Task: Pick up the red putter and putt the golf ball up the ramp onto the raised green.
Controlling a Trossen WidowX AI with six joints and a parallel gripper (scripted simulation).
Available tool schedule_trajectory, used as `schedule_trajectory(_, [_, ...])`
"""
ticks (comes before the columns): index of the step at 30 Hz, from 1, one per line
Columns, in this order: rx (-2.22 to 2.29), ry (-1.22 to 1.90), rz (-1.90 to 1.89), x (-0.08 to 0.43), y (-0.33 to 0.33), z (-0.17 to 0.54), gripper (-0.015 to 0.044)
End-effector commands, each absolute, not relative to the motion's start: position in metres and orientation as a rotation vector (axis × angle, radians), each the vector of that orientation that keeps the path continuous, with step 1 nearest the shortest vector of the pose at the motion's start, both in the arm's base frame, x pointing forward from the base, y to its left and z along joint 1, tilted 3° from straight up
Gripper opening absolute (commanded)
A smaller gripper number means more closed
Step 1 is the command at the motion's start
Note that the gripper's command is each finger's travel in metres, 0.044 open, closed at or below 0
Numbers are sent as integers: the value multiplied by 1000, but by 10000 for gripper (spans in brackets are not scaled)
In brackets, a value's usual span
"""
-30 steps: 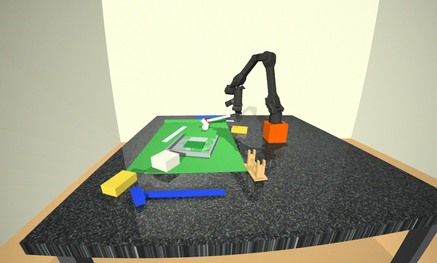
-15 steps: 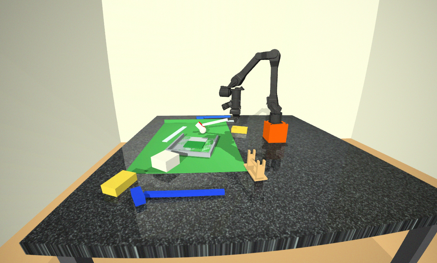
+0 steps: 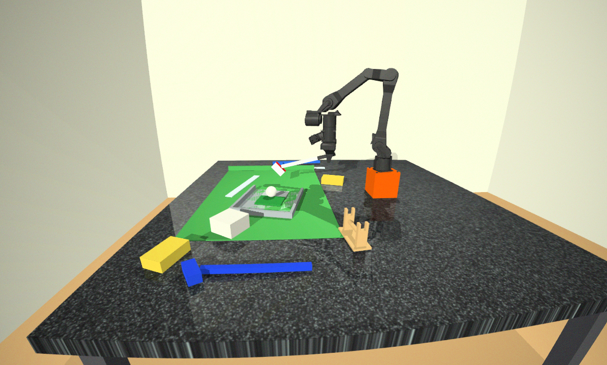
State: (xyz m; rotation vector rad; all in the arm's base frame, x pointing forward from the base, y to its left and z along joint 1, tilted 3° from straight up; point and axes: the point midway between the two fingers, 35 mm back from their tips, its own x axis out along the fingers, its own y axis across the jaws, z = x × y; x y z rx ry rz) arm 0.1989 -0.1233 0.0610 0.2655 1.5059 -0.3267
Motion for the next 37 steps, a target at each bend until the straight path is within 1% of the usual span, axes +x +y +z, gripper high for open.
schedule_trajectory(1, [262,1492,-335,199,-123,81,0])
schedule_trajectory(4, [262,1495,-329,199,-123,73,0])
schedule_trajectory(37, [262,1495,-329,199,-123,73,0])
